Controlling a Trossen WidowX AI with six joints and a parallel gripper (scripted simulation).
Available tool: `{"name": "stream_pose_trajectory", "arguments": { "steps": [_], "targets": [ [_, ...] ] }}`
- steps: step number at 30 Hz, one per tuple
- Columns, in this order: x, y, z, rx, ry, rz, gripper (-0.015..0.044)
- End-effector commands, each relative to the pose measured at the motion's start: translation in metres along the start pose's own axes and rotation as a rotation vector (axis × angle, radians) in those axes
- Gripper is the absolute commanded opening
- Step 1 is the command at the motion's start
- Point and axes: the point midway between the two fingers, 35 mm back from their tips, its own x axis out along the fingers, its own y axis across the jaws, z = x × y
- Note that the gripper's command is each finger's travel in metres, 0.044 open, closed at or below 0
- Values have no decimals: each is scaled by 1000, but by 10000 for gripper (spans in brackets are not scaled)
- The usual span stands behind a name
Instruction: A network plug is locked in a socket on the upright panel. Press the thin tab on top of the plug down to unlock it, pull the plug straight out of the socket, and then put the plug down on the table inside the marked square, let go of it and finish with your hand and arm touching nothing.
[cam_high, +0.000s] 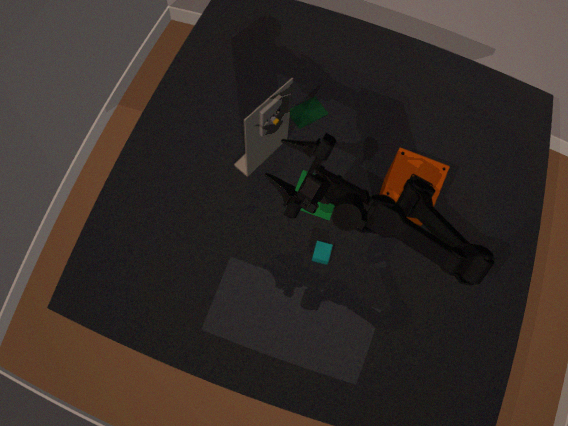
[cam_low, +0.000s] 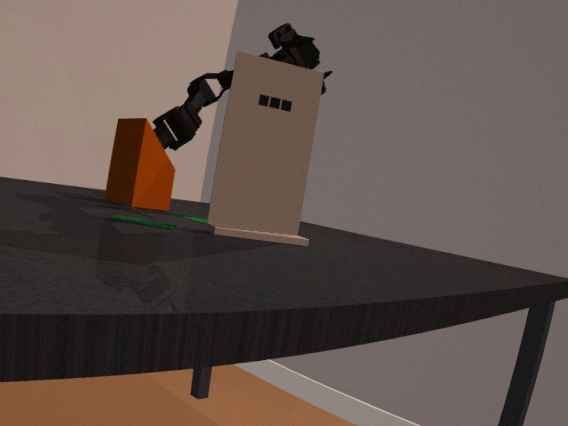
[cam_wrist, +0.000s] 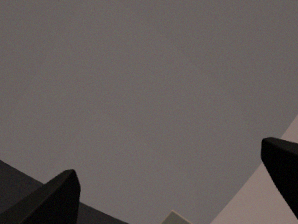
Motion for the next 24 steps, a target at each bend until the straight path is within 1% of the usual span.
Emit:
{"name": "stream_pose_trajectory", "arguments": {
  "steps": [1,9,10,16,24],
  "targets": [
    [0,0,-1,-3,4,-2,374],
    [-2,11,-65,-187,180,-59,164],
    [-3,12,-74,-217,204,-65,156],
    [-15,19,-122,-412,346,-89,156],
    [-42,21,-178,-722,517,-100,156]
  ]
}}
